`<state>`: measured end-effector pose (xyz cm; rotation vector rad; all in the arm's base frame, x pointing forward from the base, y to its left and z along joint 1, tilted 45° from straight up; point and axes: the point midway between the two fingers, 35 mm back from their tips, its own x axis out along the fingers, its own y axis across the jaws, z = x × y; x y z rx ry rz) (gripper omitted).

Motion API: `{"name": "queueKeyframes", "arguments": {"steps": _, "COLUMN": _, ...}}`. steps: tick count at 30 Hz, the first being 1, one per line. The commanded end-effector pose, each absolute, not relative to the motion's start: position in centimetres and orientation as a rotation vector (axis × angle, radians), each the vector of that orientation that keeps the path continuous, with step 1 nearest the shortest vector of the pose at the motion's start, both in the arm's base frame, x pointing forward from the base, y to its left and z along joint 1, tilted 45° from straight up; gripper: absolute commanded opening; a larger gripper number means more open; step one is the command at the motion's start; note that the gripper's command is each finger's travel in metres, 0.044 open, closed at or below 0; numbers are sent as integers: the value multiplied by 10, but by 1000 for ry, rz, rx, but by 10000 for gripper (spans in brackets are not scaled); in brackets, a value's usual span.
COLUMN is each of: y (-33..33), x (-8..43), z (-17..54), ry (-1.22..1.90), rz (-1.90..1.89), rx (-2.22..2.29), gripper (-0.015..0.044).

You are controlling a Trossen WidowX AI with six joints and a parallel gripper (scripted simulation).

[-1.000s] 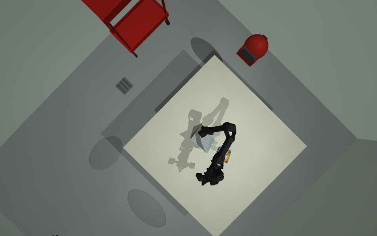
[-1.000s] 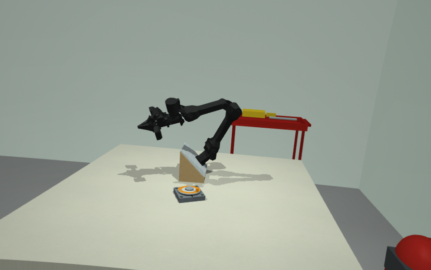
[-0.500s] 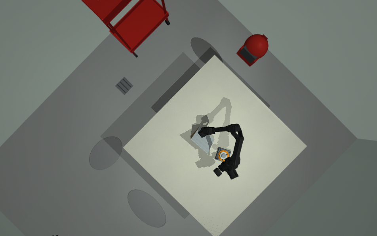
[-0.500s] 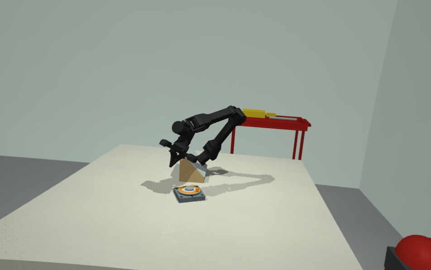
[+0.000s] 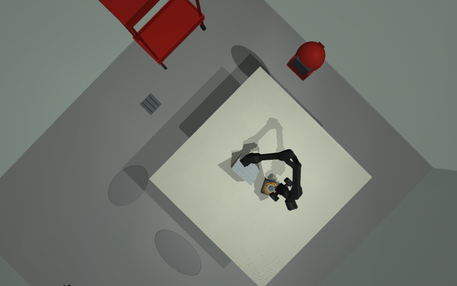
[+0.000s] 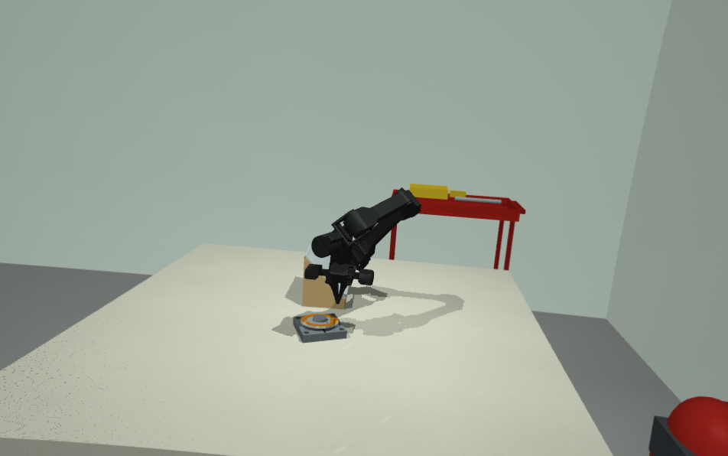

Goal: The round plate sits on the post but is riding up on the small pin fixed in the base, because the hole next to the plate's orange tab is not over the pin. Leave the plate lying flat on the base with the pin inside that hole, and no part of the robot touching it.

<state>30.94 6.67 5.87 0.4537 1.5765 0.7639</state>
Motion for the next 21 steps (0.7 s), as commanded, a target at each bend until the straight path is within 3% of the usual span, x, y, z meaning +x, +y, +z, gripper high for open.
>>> {"name": "queueKeyframes", "arguments": {"steps": 1, "y": 75, "x": 309, "z": 53, "ry": 1577, "rz": 772, "rx": 460, "gripper": 0}}
{"name": "queueKeyframes", "arguments": {"steps": 21, "y": 101, "x": 313, "z": 27, "ry": 1575, "rz": 775, "rx": 462, "gripper": 0}}
